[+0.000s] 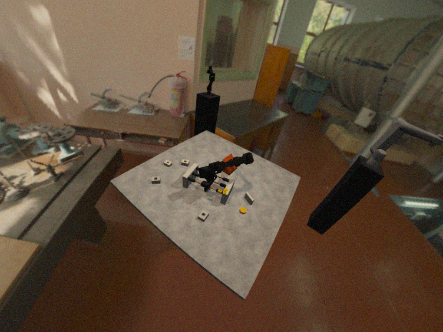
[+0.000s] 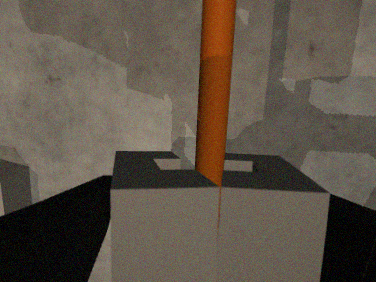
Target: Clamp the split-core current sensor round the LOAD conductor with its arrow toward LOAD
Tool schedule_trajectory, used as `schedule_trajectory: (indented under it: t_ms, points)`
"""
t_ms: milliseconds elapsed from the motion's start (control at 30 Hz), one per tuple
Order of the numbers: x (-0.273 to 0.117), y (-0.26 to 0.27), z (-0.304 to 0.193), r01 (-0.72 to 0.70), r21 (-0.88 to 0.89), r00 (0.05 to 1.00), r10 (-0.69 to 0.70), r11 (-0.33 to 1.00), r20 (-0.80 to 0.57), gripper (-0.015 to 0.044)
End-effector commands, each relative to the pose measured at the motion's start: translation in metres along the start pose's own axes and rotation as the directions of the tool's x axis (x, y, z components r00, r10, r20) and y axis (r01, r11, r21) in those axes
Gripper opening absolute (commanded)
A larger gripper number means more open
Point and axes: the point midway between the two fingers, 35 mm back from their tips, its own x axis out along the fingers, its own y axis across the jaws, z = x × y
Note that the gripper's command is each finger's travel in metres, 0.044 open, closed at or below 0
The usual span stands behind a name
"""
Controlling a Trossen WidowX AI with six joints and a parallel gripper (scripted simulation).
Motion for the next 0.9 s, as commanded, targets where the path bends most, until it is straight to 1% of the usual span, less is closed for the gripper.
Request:
schedule_trajectory:
  t_ms: [0, 200, 733, 767, 867]
  points:
    - [0.000, 0.001, 0.000, -0.002, -0.003, 1.000, 0.002, 1.000, 0.000, 0.0000]
    - [0.000, 0.001, 0.000, -0.002, -0.003, 1.000, 0.002, 1.000, 0.000, 0.0000]
    - [-0.001, 0.000, 0.000, 0.005, 0.000, 1.000, -0.005, 1.000, 0.001, 0.0420]
    - [-0.002, 0.000, 0.001, 0.018, 0.001, 1.000, -0.018, 1.000, 0.004, 0.0440]
    - [-0.014, 0.001, 0.004, 0.100, 0.003, 0.995, -0.100, 0.995, 0.016, 0.0440]
